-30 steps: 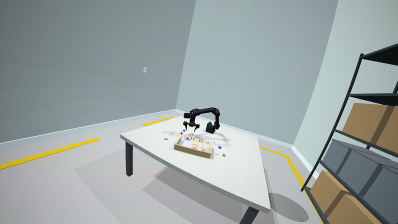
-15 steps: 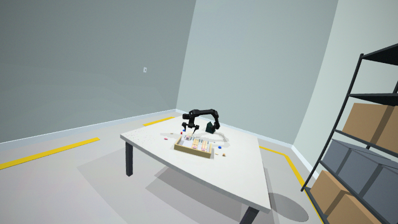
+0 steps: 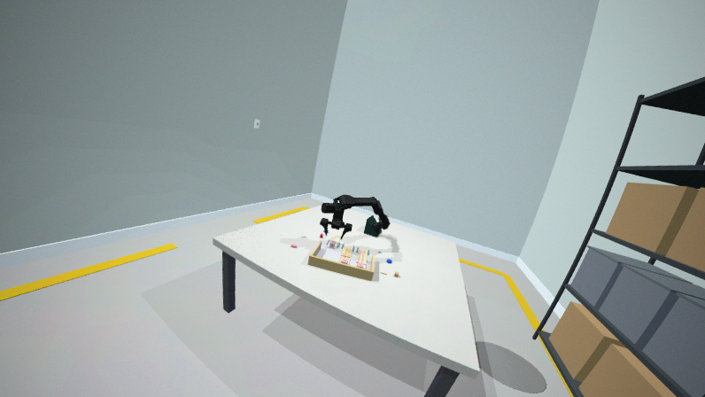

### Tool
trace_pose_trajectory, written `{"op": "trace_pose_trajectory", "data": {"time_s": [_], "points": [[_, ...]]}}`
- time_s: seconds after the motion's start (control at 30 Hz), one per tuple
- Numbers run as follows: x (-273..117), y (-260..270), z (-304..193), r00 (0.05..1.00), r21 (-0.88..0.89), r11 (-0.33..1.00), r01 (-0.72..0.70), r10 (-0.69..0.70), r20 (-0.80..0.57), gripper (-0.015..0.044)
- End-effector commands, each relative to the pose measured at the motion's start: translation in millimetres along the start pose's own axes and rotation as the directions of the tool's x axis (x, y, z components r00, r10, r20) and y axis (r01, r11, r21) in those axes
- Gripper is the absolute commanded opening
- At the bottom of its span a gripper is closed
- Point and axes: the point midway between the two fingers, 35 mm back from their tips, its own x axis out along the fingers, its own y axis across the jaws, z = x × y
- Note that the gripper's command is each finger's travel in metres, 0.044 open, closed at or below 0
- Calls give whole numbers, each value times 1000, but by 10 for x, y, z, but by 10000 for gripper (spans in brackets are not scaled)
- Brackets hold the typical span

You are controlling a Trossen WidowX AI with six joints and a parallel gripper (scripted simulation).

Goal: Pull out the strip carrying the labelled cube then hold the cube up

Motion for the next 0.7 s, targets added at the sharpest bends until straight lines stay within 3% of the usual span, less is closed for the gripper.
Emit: {"op": "trace_pose_trajectory", "data": {"time_s": [0.0, 0.17, 0.67], "points": [[-9, 5, 53, 1000, -8, 1000, 1, -1, 5, 387], [65, 1, 59, 1000, -3, 1000, 0, 0, 6, 256], [311, 0, 69, 1000, 13, 1000, -5, 5, 6, 250]]}}
